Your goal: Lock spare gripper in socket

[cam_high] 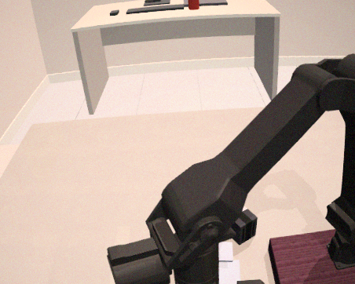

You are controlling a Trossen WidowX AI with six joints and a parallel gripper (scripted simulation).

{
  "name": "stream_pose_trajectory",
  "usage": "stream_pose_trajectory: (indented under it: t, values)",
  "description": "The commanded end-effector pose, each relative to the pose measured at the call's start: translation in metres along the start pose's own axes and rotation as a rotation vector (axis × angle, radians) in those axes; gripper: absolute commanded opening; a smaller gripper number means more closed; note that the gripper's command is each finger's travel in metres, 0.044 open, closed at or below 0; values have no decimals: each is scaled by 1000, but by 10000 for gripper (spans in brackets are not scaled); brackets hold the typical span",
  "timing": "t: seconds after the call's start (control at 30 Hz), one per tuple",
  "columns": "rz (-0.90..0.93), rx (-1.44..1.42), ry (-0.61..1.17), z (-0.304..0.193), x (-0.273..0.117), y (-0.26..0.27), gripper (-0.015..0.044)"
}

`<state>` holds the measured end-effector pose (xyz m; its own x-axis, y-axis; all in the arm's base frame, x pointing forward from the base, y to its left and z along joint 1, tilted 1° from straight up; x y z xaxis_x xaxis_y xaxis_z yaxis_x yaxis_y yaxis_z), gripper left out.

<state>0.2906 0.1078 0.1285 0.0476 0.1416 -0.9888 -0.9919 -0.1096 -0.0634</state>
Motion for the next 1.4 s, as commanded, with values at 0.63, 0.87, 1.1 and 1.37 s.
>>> stream_pose_trajectory:
  t: [0.63,0.87,1.1,1.37]
  values:
    - [2,4,7,19,0,-6,0]
    - [3,5,8,24,-1,-7,0]
    - [4,5,8,30,-1,-8,0]
    - [5,5,9,36,-2,-9,0]
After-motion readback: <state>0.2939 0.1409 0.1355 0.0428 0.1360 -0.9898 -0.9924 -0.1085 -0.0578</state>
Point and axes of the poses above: the point midway between the two fingers, 35 mm back from their tips, its own x axis out along the fingers, its own y axis across the jaws, z = x × y, the point moved 7 cm from there along -x, back along the fingers, and after that the axes turned 12 degrees about -x, right-handed, at the moved point
